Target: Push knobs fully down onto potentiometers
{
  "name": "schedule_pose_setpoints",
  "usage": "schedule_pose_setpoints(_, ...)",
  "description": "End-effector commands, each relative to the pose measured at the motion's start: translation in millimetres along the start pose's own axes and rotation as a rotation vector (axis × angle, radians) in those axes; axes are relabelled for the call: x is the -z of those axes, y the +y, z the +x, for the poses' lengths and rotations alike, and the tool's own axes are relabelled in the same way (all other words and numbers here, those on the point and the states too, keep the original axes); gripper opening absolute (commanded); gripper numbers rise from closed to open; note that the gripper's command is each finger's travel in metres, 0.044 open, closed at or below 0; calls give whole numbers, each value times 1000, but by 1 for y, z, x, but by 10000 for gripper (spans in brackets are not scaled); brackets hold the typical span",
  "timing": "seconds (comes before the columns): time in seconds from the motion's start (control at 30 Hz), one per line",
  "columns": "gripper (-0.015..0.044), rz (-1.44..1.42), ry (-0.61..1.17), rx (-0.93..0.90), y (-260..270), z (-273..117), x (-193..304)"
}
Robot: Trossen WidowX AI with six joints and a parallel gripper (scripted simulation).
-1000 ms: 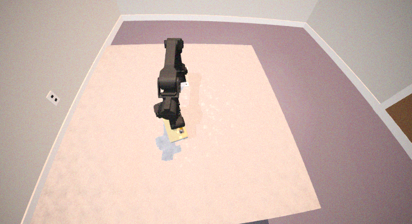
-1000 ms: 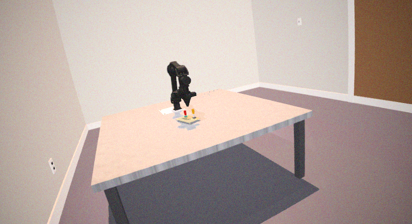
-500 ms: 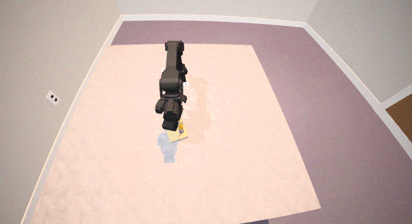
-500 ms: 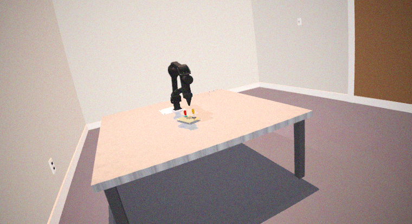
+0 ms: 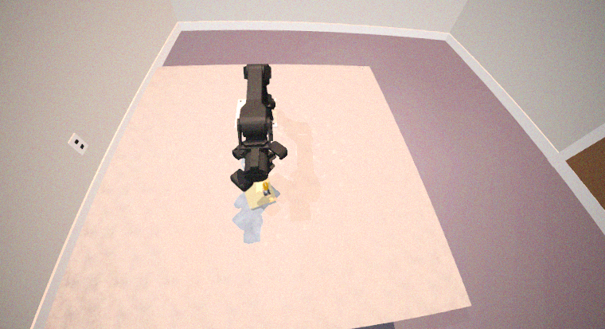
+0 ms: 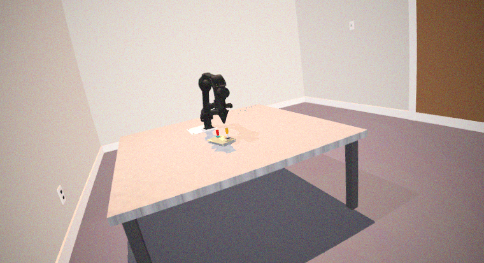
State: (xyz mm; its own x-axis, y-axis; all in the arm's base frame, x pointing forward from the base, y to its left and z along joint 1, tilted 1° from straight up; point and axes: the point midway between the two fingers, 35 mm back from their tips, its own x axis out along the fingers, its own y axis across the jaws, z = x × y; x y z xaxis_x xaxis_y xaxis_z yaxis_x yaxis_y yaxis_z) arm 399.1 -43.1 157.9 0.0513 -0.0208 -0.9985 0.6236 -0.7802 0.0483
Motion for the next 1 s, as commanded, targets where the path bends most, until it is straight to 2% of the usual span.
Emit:
schedule_pose_setpoints(0.0, 0, 142, -5, 6, -1, 0, 4)
schedule_pose_setpoints(0.23, 0, 362, -11, 10, -1, -2, 9)
schedule_pose_setpoints(0.97, 0, 367, -12, 10, -1, 19, 9)
